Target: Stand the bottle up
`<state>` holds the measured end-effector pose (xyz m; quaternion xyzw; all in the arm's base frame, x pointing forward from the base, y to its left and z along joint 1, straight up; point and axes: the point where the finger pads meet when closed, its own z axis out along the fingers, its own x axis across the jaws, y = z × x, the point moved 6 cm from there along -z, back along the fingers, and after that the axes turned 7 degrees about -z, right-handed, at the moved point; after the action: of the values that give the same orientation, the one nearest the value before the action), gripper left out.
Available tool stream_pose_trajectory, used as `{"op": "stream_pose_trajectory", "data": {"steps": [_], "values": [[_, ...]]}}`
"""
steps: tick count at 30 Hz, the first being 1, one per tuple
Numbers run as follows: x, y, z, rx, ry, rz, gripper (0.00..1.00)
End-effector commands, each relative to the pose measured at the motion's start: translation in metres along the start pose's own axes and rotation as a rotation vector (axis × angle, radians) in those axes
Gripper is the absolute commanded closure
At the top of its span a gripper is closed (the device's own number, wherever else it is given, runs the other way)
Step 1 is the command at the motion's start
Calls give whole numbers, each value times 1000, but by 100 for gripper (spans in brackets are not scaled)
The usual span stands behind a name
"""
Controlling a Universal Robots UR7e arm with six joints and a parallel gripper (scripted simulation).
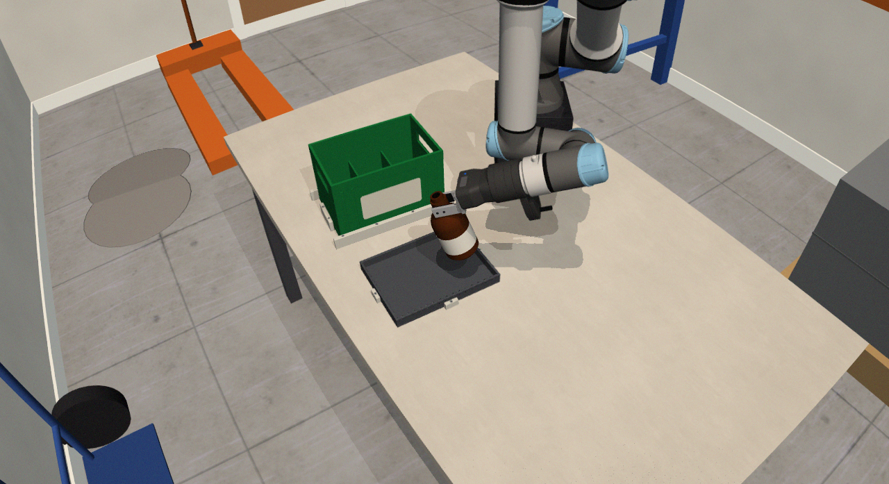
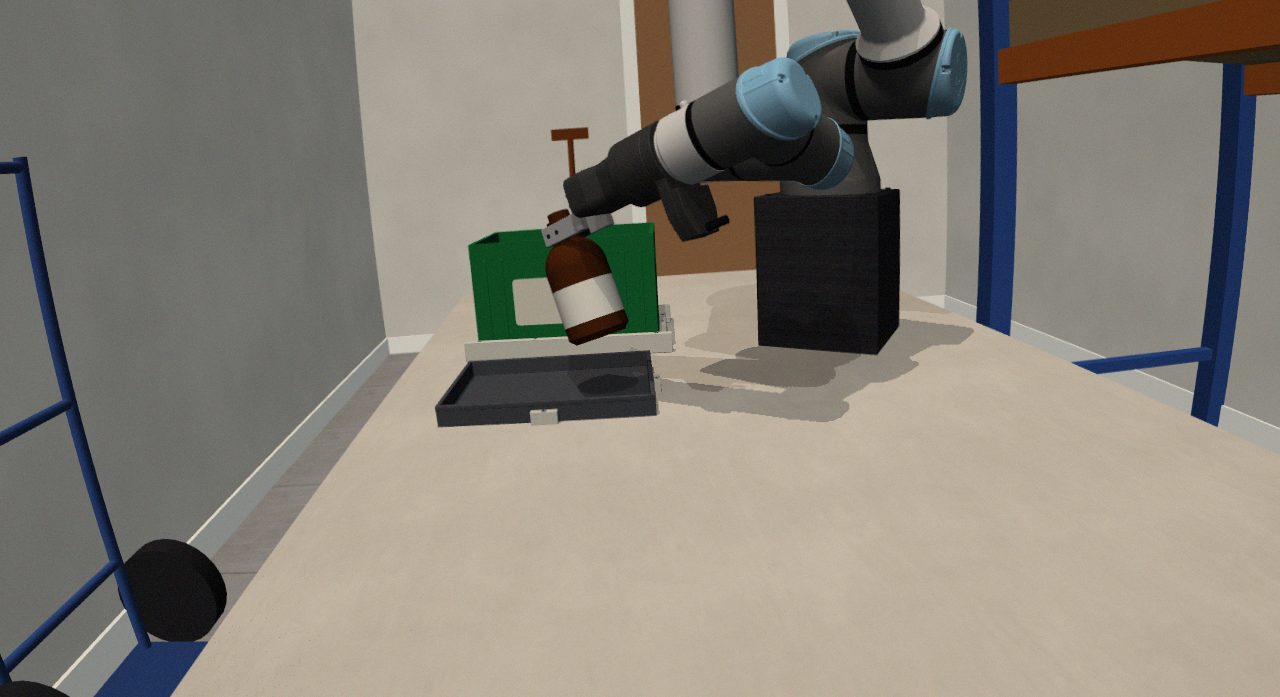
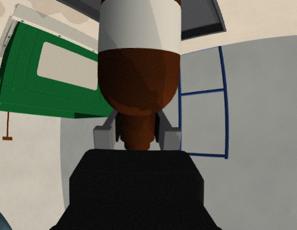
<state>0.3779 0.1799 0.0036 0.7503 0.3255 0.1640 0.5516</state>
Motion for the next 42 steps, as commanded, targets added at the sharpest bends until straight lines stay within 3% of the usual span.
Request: {"op": "stream_pose_trajectory", "data": {"steps": [1,42], "values": [[0,1,0,-1,0,1,100],[1,-11,4,-1,0,1,100]]}}
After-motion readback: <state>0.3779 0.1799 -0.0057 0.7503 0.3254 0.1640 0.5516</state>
